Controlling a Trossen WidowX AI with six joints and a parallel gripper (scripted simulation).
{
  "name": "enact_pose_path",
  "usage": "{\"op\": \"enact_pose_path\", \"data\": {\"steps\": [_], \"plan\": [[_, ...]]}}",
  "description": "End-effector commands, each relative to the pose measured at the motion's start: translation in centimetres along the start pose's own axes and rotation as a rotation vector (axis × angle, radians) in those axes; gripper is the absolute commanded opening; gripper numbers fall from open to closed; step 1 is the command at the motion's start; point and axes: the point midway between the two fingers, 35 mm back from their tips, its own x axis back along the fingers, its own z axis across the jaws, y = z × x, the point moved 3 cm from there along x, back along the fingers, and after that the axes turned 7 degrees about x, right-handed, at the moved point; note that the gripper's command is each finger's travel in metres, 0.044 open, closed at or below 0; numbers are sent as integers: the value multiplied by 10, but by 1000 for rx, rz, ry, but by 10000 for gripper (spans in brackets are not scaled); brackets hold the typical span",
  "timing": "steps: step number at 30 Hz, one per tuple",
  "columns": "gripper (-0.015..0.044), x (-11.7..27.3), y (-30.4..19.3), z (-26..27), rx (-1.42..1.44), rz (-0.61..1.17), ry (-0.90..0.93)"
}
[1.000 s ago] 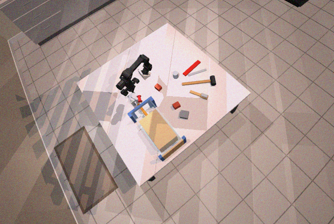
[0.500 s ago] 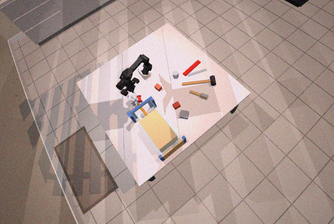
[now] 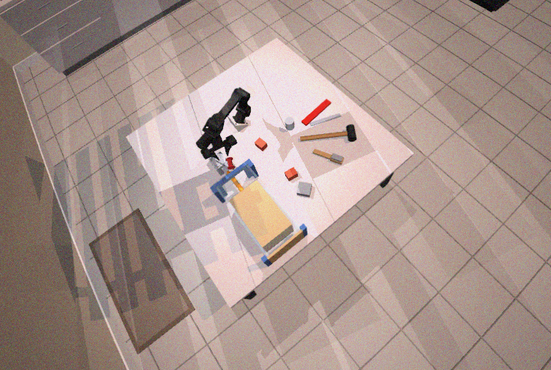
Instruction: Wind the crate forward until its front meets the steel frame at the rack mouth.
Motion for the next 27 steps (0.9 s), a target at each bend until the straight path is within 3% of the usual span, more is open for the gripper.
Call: {"op": "enact_pose_path", "data": {"steps": [1,5,27], "plan": [[341,-10,-20,-11,-329,132,4],[440,-10,-20,-11,-329,132,4],[440,-30,-16,-13,-329,132,5]]}}
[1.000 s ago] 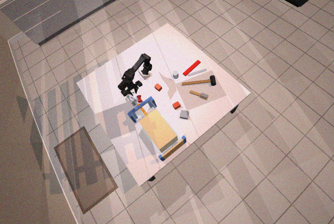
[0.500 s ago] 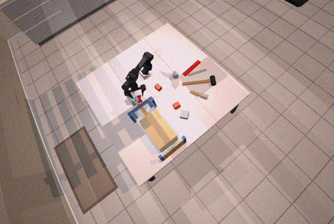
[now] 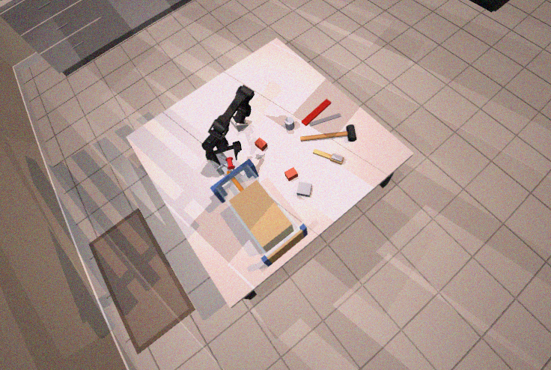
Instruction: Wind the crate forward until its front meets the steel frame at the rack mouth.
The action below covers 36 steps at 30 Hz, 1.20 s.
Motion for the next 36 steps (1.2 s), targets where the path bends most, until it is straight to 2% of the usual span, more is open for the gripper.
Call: {"op": "enact_pose_path", "data": {"steps": [1,33,36], "plan": [[440,-7,3,-1,-6,3,-4],[440,-51,25,-5,-6,3,-3],[361,-48,23,-4,0,-1,0]]}}
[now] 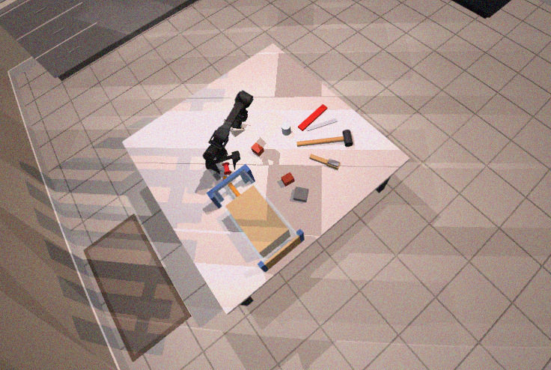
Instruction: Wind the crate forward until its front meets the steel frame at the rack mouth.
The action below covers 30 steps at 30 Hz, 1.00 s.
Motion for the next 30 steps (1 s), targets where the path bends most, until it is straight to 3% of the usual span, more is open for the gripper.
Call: {"op": "enact_pose_path", "data": {"steps": [1,13,30], "plan": [[335,0,0,0,0,0,0],[20,0,0,0,0,0,0],[0,-4,2,0,-5,4,-3]]}}
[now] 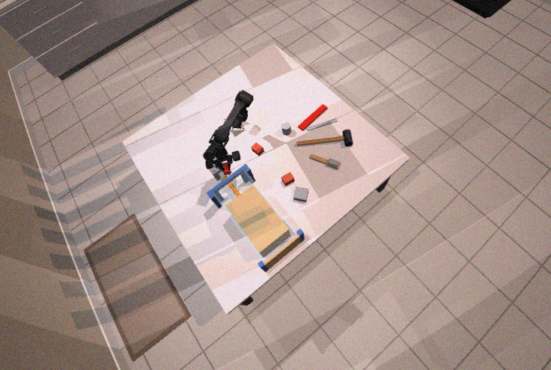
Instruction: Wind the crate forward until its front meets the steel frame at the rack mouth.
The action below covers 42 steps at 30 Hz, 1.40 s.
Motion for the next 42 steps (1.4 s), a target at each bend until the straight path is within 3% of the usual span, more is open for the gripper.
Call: {"op": "enact_pose_path", "data": {"steps": [1,42], "plan": [[0,-2,2,-1,-5,-1,-5],[0,12,29,-27,-7,-2,-6]]}}
